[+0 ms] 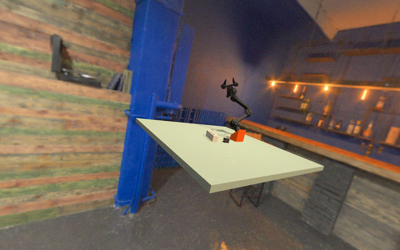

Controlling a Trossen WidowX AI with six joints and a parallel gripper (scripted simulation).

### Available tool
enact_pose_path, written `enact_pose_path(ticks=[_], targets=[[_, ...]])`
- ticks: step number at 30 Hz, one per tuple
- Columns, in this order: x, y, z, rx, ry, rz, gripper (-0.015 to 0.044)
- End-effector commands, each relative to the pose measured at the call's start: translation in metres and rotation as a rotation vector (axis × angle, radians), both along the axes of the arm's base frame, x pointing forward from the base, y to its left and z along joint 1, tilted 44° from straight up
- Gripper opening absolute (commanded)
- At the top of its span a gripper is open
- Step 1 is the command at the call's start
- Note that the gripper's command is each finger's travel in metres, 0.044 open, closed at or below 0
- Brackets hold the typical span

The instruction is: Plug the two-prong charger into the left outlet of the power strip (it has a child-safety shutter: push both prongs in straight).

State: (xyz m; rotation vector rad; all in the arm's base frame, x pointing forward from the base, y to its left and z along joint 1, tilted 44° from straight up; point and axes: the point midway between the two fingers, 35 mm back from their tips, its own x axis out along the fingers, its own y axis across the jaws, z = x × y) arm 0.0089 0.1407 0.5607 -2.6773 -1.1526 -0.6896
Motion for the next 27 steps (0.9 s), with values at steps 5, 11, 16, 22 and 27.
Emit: enact_pose_path(ticks=[5,11,16,22,27], targets=[[0.021,-0.015,0.003,0.114,0.106,0.045,0.044],[0.059,-0.039,0.004,0.31,0.29,0.116,0.044],[0.092,-0.058,0.0,0.476,0.444,0.166,0.044],[0.133,-0.077,-0.011,0.672,0.625,0.212,0.044],[0.167,-0.09,-0.026,0.829,0.773,0.235,0.044]])
